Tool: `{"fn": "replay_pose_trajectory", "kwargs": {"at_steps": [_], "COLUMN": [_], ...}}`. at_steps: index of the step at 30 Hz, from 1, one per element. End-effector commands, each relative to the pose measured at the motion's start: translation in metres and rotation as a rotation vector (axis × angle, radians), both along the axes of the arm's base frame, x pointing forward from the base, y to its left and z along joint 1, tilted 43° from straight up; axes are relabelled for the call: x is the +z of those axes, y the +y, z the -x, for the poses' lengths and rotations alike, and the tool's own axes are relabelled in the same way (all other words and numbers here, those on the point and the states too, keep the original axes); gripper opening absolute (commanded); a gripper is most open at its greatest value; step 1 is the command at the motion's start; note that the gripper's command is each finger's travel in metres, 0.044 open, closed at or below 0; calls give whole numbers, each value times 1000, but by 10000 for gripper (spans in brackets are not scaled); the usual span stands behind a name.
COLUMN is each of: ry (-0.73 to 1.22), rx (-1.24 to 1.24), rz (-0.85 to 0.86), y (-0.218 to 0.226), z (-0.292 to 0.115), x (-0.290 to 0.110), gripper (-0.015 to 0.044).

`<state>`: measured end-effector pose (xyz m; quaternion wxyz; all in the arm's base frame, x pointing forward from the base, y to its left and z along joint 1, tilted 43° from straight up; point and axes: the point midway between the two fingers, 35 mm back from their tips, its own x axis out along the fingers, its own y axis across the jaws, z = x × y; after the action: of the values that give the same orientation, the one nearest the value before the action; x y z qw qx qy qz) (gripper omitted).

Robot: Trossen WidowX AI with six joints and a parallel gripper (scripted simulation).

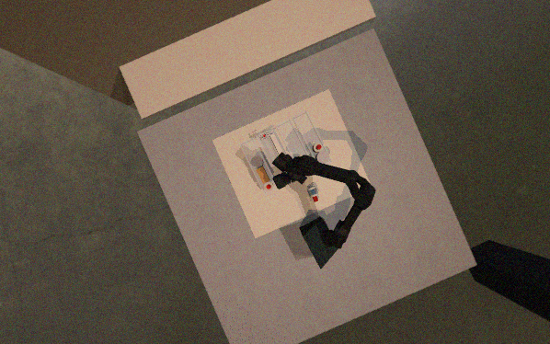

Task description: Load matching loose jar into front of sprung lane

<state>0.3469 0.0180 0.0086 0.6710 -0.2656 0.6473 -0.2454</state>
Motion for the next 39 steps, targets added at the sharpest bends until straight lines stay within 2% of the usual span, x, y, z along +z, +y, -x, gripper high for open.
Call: {"fn": "replay_pose_trajectory", "kwargs": {"at_steps": [1, 39], "ry": [-20, -20], "rx": [6, 6], "rz": [6, 7], "y": [-1, -9], "z": [-5, -3], "x": [0, -9], "gripper": [0, 0]}}
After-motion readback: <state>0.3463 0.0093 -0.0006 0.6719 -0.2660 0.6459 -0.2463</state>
